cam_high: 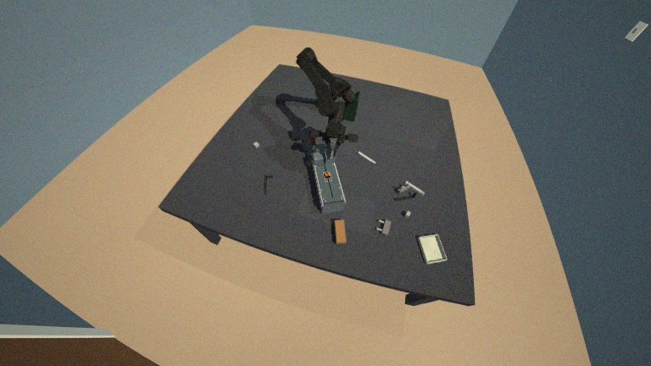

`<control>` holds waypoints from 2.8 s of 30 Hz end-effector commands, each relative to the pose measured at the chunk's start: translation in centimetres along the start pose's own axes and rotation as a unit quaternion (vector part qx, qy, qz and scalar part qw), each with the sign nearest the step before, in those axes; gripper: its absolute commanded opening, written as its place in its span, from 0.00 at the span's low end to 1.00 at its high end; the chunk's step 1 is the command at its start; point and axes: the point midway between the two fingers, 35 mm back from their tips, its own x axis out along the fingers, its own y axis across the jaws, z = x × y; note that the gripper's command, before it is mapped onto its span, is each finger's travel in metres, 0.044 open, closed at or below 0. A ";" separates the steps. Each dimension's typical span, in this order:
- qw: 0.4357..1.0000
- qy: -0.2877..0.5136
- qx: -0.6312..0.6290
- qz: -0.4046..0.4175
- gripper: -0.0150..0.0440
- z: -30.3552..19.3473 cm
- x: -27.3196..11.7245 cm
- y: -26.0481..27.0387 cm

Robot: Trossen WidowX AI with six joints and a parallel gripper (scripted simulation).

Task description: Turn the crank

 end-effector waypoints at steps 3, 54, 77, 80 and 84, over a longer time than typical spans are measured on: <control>1.000 0.000 0.000 0.000 0.25 0.0 0.0 0.0; 1.000 0.000 0.000 0.001 0.25 0.0 0.0 0.0; 1.000 0.000 0.000 0.001 0.52 0.0 0.0 0.0; 1.000 0.000 0.000 0.001 0.65 0.0 0.0 0.0; 1.000 0.000 0.000 0.001 0.83 0.0 0.0 0.0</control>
